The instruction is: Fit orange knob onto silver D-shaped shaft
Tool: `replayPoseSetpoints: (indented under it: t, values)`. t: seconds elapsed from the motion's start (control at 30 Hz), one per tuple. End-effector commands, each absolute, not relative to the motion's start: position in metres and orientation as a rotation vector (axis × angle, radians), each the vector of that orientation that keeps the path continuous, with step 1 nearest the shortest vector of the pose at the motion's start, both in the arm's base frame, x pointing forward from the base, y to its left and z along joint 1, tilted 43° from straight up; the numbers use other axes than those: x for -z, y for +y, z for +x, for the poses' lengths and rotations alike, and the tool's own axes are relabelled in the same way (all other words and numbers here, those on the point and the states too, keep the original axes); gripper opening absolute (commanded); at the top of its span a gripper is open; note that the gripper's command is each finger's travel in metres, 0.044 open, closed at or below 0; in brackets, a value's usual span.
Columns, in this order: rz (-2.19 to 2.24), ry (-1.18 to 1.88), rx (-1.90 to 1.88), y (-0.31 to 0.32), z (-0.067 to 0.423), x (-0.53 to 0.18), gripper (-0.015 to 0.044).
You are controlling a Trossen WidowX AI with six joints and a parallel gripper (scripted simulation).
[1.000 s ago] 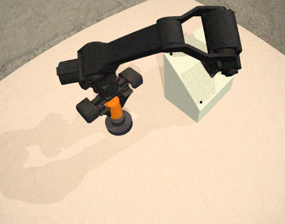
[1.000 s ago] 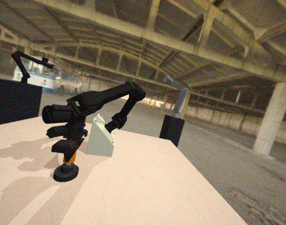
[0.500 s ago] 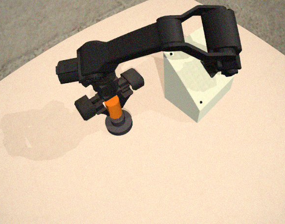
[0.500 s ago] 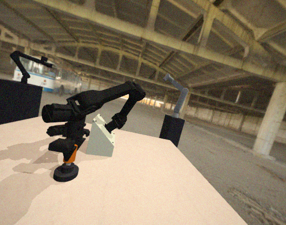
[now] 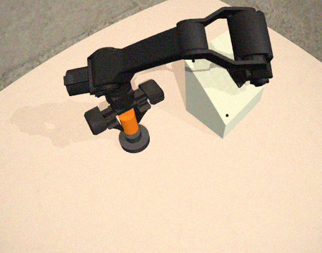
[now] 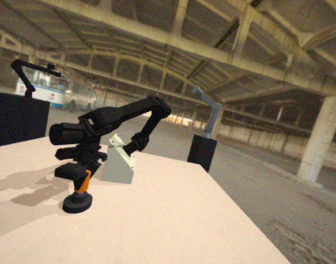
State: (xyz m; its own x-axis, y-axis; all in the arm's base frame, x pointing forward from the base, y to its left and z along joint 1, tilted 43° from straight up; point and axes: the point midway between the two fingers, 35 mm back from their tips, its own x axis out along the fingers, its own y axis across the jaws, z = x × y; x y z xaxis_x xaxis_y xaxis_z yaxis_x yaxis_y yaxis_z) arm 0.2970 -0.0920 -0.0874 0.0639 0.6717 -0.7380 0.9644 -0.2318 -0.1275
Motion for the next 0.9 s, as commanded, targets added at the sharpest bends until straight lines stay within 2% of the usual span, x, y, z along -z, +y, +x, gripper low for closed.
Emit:
replayPoseSetpoints:
  t: [0.0, 0.27, 0.5, 0.87]
  values:
    - [1.954, 1.628, 0.994, -0.0915, 0.2965, 0.0873, 0.0000]
    - [1.959, 1.626, 1.003, -0.0948, 0.2966, 0.0842, 0.0000]
    - [2.082, 1.581, 1.200, -0.0943, 0.2982, 0.0862, 0.0000]
    - [2.086, 1.579, 1.207, -0.0922, 0.2971, 0.0874, 0.0000]
